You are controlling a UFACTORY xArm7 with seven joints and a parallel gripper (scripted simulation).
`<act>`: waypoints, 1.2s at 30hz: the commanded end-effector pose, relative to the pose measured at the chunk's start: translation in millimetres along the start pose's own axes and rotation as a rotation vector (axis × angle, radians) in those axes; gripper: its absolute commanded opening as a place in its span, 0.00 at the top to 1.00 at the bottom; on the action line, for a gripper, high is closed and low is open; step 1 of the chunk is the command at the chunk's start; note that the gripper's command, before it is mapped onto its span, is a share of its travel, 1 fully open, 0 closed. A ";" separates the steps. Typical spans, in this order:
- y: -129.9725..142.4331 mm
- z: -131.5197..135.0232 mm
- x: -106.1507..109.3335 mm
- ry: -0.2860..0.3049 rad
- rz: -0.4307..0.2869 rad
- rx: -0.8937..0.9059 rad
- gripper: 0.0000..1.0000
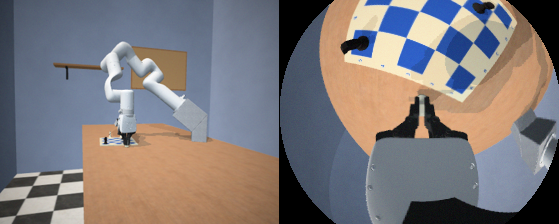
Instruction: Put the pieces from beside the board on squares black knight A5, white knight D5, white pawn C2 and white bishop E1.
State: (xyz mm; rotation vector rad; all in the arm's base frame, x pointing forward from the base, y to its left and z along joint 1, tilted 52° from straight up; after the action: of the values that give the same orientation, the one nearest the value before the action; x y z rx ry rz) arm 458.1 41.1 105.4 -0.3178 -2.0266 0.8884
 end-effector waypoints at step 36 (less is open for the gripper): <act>0.7 -0.6 100.6 -0.002 -0.001 0.001 1.00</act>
State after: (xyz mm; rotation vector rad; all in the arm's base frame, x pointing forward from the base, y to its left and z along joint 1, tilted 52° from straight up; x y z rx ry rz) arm 411.5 93.4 156.2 -0.3803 -1.9938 0.9039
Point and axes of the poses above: the point where the finger pads meet when closed, its own x axis back along the fingers, its own z axis across the jaws, y = z × x, the point moved 1 cm from there along x, back along the fingers, and after that the axes turned 14 degrees about x, right-handed, at the moved point
